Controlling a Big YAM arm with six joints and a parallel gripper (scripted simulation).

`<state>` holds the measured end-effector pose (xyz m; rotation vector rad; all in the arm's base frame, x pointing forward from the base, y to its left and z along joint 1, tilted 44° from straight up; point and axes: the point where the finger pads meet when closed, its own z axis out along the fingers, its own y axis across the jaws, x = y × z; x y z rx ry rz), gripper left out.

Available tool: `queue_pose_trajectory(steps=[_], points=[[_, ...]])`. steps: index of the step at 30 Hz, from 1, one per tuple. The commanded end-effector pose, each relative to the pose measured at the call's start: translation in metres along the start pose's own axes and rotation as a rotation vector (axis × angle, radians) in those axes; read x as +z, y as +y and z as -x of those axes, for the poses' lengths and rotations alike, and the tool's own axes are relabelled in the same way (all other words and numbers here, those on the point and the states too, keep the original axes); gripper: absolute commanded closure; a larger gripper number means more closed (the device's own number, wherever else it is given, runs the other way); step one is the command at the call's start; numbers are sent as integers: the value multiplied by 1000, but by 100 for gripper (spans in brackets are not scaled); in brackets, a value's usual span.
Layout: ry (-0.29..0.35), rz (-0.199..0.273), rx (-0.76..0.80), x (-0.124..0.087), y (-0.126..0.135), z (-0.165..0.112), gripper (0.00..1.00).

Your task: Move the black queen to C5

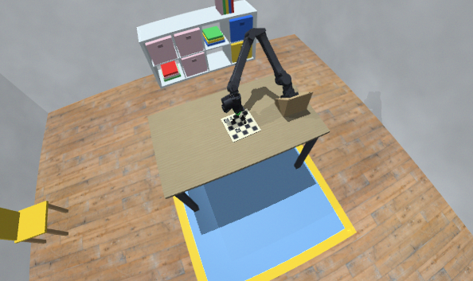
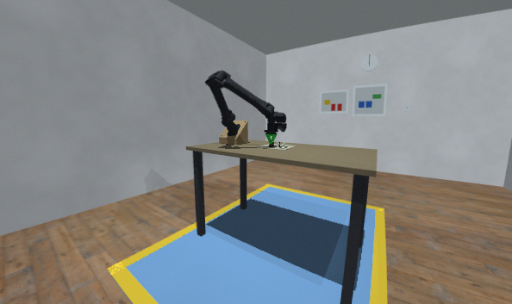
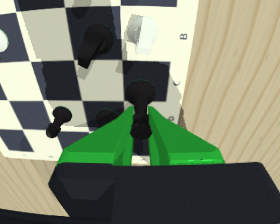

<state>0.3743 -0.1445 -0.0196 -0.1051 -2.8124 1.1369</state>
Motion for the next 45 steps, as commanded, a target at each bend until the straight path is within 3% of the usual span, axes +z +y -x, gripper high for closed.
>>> queue_pose_trajectory(steps=[1,45], points=[[-59,1,12,-15,1,25,100],[-65,1,16,-17,1,31,100]])
